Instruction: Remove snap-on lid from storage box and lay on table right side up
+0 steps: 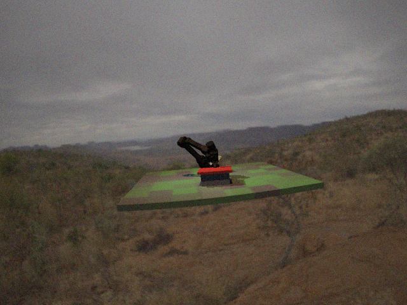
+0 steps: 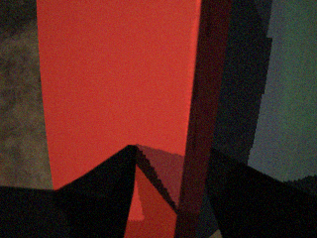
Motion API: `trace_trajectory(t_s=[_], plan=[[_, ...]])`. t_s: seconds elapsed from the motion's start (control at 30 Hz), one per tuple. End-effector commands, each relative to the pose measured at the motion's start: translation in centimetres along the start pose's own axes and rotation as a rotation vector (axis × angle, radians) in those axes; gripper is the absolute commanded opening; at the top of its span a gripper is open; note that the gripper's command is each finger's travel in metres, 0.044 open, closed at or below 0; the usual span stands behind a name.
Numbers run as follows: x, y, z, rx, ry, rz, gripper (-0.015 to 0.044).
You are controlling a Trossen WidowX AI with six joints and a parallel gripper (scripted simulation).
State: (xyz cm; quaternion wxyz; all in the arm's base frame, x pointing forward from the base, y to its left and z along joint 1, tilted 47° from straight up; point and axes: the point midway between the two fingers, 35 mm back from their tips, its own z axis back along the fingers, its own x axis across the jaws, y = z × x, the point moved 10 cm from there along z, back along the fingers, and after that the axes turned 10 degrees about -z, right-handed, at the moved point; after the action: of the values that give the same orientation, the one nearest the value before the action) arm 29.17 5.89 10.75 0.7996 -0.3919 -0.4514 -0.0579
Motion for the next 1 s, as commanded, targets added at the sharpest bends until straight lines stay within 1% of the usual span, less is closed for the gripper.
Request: trace_trajectory(t_s=[0.0,0.97], plan=[[0.02,0.01,0.05,0.0,0.0,0.0,0.0],[0.4,0.06,0.5,0.0,0.0,0.0,0.0]])
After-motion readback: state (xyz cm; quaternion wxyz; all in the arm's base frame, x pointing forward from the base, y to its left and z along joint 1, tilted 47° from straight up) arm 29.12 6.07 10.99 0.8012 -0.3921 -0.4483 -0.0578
